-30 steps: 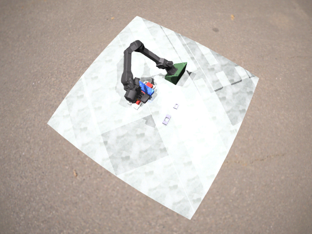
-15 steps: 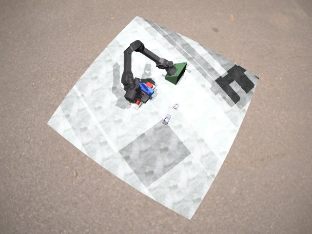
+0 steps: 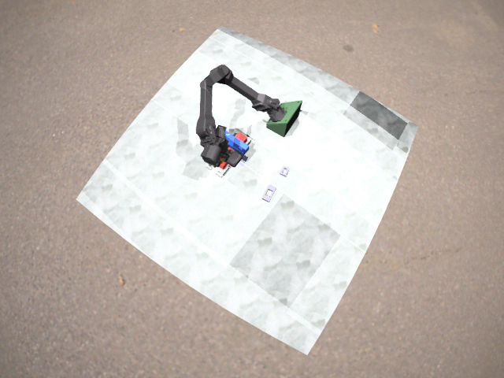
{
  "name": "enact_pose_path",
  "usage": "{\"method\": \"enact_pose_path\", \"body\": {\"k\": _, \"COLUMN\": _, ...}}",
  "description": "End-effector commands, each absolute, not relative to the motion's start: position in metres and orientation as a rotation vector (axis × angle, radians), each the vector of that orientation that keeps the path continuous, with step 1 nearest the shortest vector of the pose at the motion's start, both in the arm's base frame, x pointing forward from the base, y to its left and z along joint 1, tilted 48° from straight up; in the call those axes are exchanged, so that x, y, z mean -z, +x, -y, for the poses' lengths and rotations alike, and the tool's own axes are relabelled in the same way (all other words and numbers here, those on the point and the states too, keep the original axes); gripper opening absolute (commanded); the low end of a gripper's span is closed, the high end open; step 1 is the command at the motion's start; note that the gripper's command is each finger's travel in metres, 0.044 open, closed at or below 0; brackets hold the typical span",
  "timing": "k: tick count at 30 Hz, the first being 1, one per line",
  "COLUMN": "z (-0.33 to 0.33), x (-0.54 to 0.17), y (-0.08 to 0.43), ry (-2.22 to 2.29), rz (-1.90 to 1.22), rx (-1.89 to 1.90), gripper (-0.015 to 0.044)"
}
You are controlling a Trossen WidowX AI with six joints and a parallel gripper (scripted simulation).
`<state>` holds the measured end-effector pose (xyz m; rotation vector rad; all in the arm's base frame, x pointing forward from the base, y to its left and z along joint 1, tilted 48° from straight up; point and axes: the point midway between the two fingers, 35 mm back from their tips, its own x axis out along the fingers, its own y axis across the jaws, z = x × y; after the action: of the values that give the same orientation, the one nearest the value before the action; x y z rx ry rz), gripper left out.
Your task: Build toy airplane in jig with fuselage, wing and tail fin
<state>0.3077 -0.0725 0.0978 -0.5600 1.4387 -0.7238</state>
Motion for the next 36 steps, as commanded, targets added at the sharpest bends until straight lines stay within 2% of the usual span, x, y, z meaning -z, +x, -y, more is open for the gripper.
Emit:
{"method": "enact_pose_path", "body": {"k": 1, "z": 0.073, "x": -0.098, "y": 0.308, "ry": -0.560, "rz": -1.439, "rx": 0.724, "gripper": 0.0260}}
{"method": "enact_pose_path", "body": {"k": 9, "z": 0.071, "x": -0.099, "y": 0.308, "ry": -0.560, "rz": -1.439, "rx": 0.723, "gripper": 0.0260}}
{"method": "enact_pose_path", "body": {"k": 17, "z": 0.006, "x": -0.157, "y": 0.309, "ry": -0.565, "rz": -1.442, "rx": 0.722, "gripper": 0.0260}}
{"method": "enact_pose_path", "body": {"k": 36, "z": 0.006, "x": -0.159, "y": 0.312, "ry": -0.565, "rz": -1.441, "rx": 0.723, "gripper": 0.0260}}
